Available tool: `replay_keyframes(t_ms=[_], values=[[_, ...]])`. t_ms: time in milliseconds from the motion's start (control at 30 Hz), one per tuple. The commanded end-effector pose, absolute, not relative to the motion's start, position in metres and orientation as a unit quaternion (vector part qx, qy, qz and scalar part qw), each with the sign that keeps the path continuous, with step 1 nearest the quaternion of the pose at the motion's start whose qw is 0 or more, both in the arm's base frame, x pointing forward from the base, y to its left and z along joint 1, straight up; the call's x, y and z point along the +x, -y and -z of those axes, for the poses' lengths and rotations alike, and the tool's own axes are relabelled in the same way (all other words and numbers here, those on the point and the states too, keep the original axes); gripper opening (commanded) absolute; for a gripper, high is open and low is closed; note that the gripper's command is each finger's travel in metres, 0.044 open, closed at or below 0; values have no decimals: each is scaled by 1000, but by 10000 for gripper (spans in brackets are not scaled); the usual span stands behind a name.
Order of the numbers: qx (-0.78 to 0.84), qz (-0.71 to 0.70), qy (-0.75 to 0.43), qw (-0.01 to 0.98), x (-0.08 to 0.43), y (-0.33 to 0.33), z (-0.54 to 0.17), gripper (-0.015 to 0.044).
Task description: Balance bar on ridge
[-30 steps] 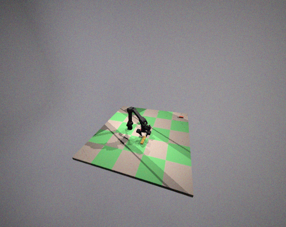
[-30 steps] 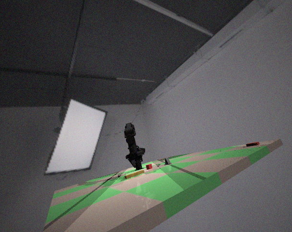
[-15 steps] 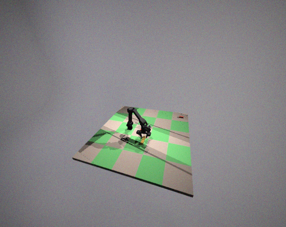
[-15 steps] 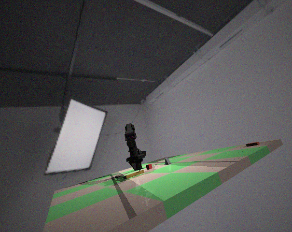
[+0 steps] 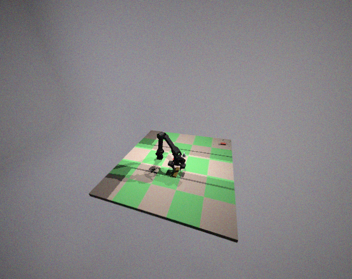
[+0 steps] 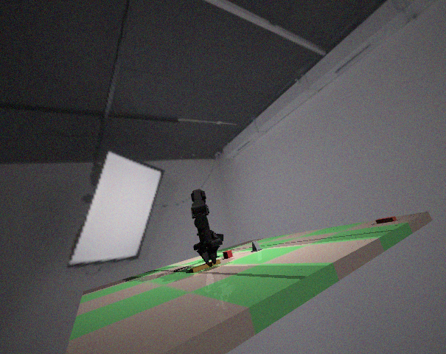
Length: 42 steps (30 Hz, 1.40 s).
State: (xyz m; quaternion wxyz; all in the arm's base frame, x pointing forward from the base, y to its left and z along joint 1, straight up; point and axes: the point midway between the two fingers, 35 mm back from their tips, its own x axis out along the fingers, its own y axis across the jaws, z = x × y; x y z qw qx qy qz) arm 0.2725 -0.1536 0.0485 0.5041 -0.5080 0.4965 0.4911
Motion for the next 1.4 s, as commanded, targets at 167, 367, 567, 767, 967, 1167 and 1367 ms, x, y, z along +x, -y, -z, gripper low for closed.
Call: replay_keyframes(t_ms=[167, 367, 567, 767, 967, 1167, 1367], values=[[-506, -490, -500, 504, 271, 154, -47, 315], [-507, -492, -497, 504, 272, 153, -48, 184], [-507, -492, -497, 504, 272, 153, -48, 124], [-507, -492, -497, 504, 272, 154, -51, 25], [-507, -491, -497, 504, 274, 155, -66, 0], [-507, -491, -498, 504, 275, 155, -81, 0], [-507, -491, -498, 504, 275, 155, -97, 0]])
